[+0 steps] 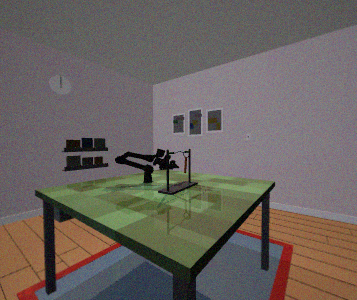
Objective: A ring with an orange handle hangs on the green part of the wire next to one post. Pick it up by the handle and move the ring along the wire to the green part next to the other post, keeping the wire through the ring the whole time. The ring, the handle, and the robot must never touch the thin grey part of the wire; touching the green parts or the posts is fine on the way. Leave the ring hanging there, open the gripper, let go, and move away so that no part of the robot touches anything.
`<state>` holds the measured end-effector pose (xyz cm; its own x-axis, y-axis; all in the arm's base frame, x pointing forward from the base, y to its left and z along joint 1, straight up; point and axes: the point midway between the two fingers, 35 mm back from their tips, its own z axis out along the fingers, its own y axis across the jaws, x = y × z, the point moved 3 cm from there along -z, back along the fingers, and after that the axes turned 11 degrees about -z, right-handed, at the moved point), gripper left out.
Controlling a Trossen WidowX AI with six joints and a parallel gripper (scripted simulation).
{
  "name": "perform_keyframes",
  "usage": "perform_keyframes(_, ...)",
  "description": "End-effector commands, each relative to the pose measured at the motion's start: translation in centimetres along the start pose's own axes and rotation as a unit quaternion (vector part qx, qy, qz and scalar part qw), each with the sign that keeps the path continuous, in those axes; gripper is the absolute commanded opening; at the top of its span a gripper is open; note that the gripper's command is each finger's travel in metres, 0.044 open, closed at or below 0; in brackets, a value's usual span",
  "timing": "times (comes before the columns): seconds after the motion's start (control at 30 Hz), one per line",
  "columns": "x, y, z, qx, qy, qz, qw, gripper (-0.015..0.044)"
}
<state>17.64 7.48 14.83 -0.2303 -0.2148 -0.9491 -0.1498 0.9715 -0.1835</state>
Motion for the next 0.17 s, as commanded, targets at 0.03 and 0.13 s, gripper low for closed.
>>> perform_keyframes(0.03, 0.0, -0.05, -0.03, 0.002, 0.0, 0.003, 1.0, 0.044)
perform_keyframes(0.13, 0.0, -0.05, -0.03, 0.002, 0.0, 0.003, 1.0, 0.044)
